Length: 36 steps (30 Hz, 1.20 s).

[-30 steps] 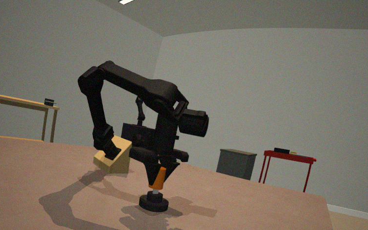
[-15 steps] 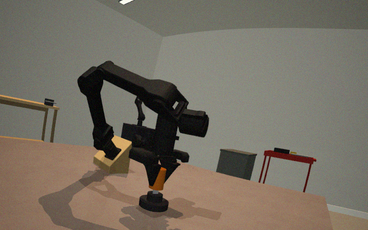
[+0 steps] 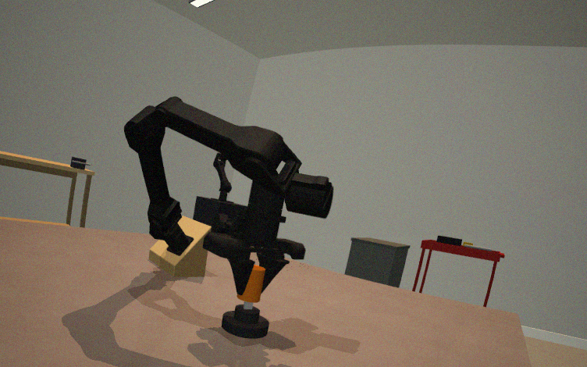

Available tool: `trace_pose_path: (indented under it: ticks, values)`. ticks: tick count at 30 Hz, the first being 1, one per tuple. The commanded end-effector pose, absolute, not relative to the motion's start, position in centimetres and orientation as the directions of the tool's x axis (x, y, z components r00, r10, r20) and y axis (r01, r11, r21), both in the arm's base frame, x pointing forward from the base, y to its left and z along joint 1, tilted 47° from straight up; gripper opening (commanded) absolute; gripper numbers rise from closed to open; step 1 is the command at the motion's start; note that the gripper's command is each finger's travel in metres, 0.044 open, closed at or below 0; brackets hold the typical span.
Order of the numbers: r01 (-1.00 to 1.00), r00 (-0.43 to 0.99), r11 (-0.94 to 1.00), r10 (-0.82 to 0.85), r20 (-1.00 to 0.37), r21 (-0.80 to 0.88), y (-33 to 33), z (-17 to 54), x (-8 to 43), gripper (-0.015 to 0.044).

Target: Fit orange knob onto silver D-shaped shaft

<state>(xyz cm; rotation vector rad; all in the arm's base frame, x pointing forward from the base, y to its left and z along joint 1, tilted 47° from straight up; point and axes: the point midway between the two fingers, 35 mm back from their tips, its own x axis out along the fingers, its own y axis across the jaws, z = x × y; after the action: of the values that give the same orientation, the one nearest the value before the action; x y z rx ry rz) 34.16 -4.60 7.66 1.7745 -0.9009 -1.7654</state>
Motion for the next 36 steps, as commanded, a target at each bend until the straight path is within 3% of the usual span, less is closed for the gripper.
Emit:
trace_pose_path:
  ticks: [1, 9, 16, 27, 36]
  values:
    - [-0.298, -0.04, -0.64, -0.733, -0.68, 0.708, -4.38, 7.86, 34.27, 0.0]
    - [-0.759, -0.04, -0.42, -0.733, -0.68, 0.498, -4.52, 7.9, 34.36, 0.0]
    - [-0.975, -0.04, -0.12, -0.733, -0.679, 0.186, -4.62, 7.92, 34.42, 0.0]
    - [-0.891, -0.04, 0.334, -0.732, -0.68, -0.308, -4.3, 7.85, 34.5, 0.0]
    - [-0.871, -0.04, 0.359, -0.732, -0.68, -0.336, -4.31, 7.75, 34.33, 0.0]
